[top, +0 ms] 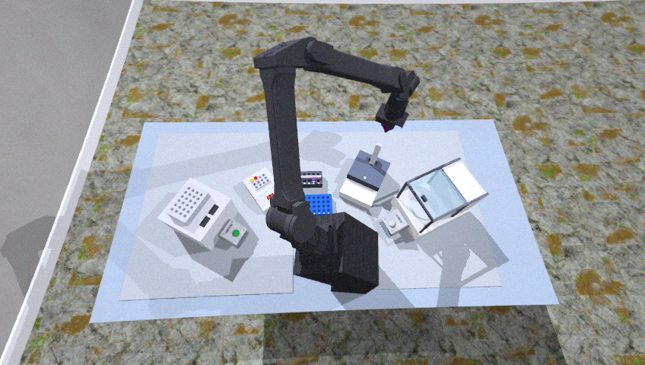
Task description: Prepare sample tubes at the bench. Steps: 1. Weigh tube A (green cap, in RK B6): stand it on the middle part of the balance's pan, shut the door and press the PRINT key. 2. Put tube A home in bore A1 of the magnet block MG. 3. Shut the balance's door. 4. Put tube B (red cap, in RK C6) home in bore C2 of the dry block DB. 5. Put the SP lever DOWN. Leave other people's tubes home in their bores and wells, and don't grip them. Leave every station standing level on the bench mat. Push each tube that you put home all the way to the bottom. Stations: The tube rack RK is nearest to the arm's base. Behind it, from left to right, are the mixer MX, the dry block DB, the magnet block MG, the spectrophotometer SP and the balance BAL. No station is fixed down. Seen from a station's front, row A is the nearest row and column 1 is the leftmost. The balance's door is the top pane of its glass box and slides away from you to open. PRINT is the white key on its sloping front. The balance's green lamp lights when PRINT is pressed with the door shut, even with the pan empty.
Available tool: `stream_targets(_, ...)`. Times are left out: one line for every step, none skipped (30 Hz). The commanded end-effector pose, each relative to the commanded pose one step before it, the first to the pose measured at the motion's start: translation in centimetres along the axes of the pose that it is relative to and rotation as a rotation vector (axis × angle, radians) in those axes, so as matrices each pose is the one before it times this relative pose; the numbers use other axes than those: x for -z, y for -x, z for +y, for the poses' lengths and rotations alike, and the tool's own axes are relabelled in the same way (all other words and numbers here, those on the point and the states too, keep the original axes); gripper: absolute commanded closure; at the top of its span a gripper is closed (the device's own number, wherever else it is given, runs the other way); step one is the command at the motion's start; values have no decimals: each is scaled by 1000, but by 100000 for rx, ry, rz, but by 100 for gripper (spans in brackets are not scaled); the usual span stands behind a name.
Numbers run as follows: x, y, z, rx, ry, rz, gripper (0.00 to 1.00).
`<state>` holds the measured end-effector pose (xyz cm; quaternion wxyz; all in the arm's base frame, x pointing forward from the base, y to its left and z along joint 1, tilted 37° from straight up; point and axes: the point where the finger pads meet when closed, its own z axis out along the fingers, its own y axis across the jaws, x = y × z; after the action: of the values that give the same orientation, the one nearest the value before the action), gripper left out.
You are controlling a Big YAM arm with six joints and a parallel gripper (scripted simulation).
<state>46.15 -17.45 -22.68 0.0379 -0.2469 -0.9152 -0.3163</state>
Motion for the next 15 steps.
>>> stream_targets(-1675, -187, 305, -568, -173, 1160, 100)
stream_targets(306, 969, 211, 1135, -192, -1690, 100)
stream_targets(-415, -627, -116, -641, 95, 957, 100)
stream_targets(-364, -512, -94, -515, 74, 768, 100)
stream_targets(-160, -47, 1, -1, 11, 1, 100)
stream_targets(-160, -47, 0, -1, 6, 1, 100)
stream_targets(-160, -47, -1, -1, 2, 2, 100)
stream_targets(-160, -47, -1, -1, 2, 2, 100)
stream_targets(-160, -47, -1, -1, 2, 2, 100)
stream_targets(-160, -47, -1, -1, 1, 2, 100)
stream_targets(-134, 15, 12, 68, -7, -100, 100)
stream_targets(-156, -39, 1, 8, -2, -12, 100)
stream_targets(-185, -108, -14, -67, 6, 100, 100)
stream_targets(-165, -59, -3, -14, 2, 21, 100)
stream_targets(-160, -47, -1, -1, 0, 2, 100)
